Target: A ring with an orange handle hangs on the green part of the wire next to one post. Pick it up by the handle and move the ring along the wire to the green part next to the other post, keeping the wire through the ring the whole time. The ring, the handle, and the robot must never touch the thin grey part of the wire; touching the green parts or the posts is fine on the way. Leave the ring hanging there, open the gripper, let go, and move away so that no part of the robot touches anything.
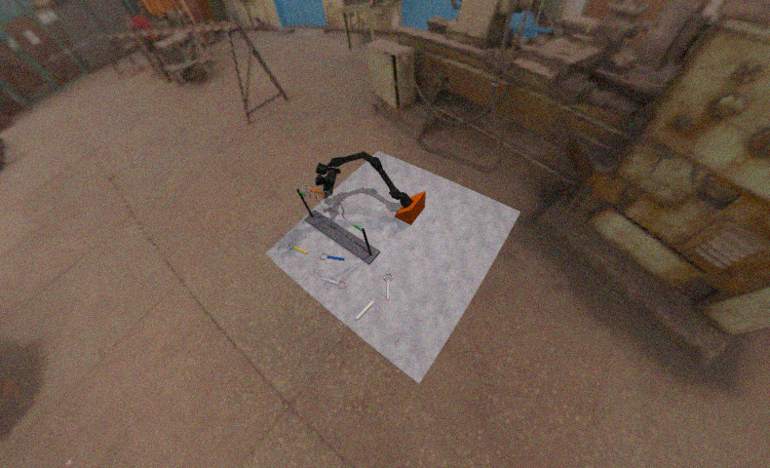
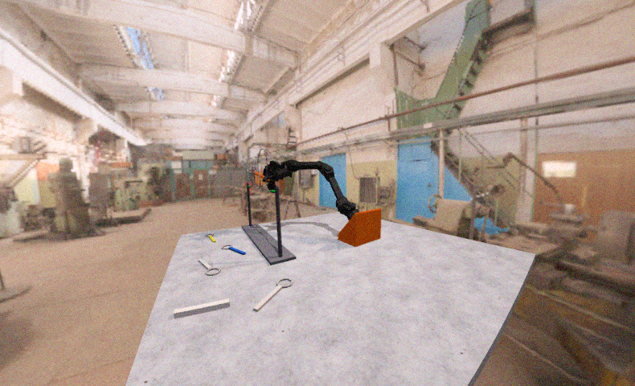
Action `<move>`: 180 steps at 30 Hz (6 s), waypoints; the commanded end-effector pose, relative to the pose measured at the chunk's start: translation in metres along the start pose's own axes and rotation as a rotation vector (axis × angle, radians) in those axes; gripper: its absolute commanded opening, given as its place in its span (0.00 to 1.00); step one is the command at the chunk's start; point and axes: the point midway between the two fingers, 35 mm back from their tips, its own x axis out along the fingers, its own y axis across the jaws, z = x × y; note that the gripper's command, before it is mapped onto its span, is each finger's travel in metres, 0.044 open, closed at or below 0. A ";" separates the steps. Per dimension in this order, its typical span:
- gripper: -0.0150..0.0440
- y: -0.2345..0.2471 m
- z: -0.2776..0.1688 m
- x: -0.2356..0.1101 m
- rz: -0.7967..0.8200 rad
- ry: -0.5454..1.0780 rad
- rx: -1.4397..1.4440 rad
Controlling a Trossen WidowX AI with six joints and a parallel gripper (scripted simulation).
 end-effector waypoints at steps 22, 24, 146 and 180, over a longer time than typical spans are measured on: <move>0.00 -0.035 0.009 -0.006 -0.297 0.006 -0.521; 0.00 -0.038 0.011 -0.006 -0.321 0.006 -0.562; 0.00 -0.059 0.100 -0.057 -1.316 0.032 -2.355; 0.00 -0.138 0.023 -0.014 -0.902 0.033 -1.636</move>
